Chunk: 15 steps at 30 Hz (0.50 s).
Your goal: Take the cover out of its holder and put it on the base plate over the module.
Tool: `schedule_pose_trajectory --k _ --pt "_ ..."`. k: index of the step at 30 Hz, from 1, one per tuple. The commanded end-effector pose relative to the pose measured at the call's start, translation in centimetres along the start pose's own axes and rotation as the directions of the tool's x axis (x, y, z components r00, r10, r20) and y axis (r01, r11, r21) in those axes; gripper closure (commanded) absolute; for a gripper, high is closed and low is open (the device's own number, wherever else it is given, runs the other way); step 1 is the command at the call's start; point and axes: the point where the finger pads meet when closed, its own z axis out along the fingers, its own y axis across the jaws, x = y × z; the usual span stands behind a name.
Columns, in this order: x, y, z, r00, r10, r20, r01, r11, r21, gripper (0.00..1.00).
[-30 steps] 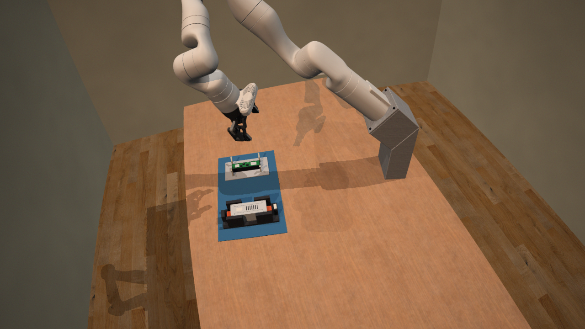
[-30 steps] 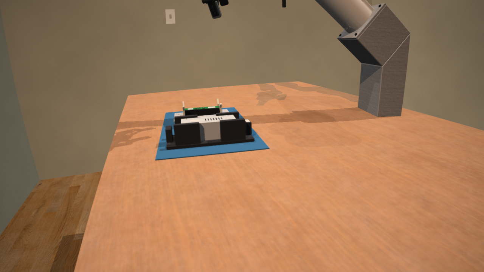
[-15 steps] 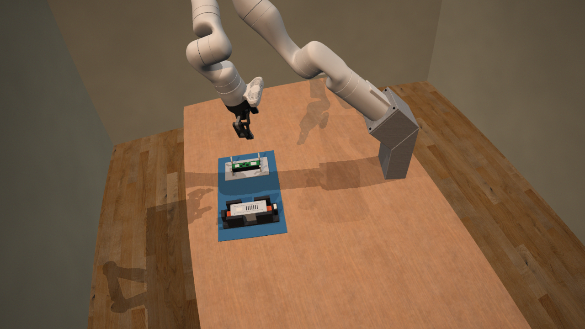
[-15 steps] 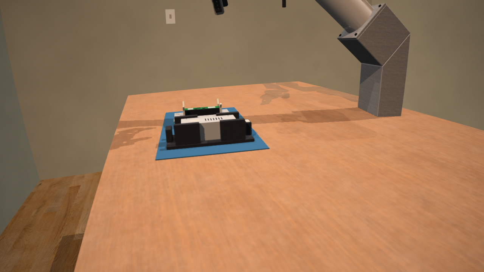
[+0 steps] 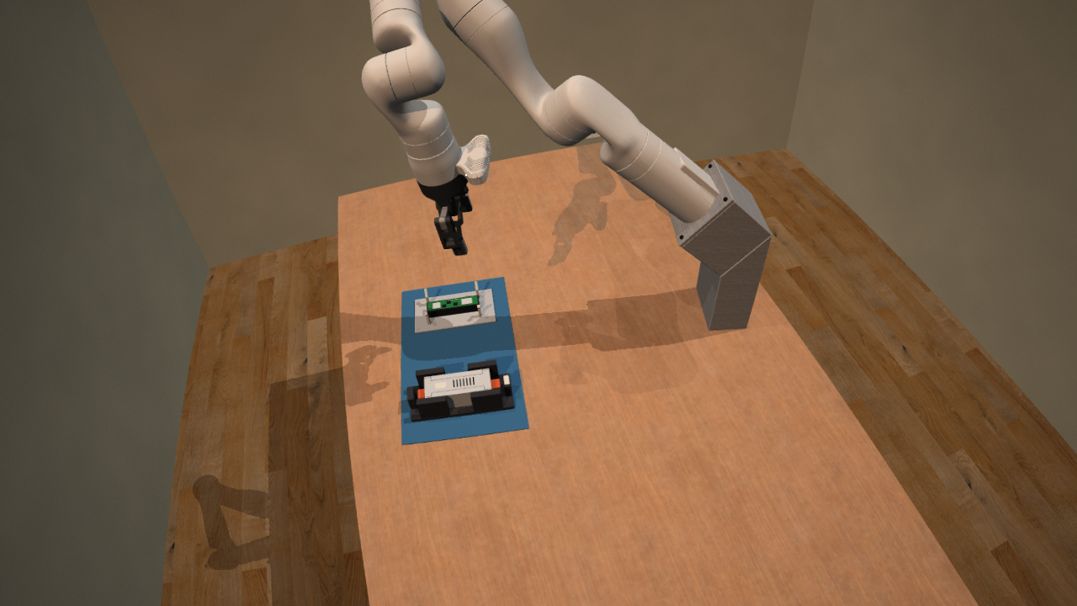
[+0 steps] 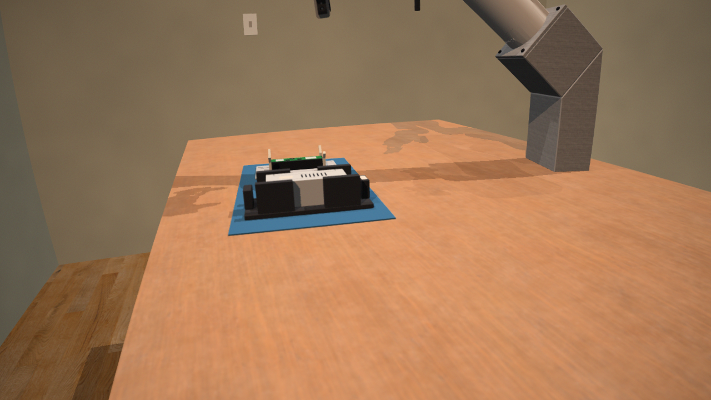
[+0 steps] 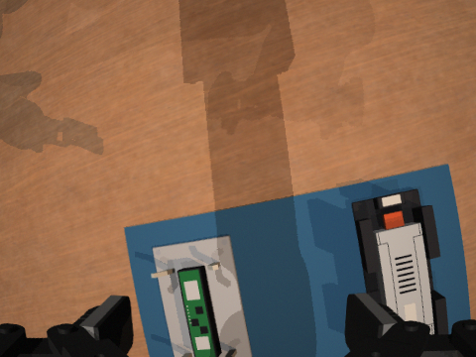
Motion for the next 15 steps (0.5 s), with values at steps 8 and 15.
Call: schedule_pose_trajectory --k 8,15 --pt "-0.13 -0.21 -0.18 0.997 -0.064 0.053 0.068 0.995 -0.080 0.00" --pt "-0.16 -0.18 -0.14 0.990 -0.108 0.086 0.118 0.986 -0.119 0.00"
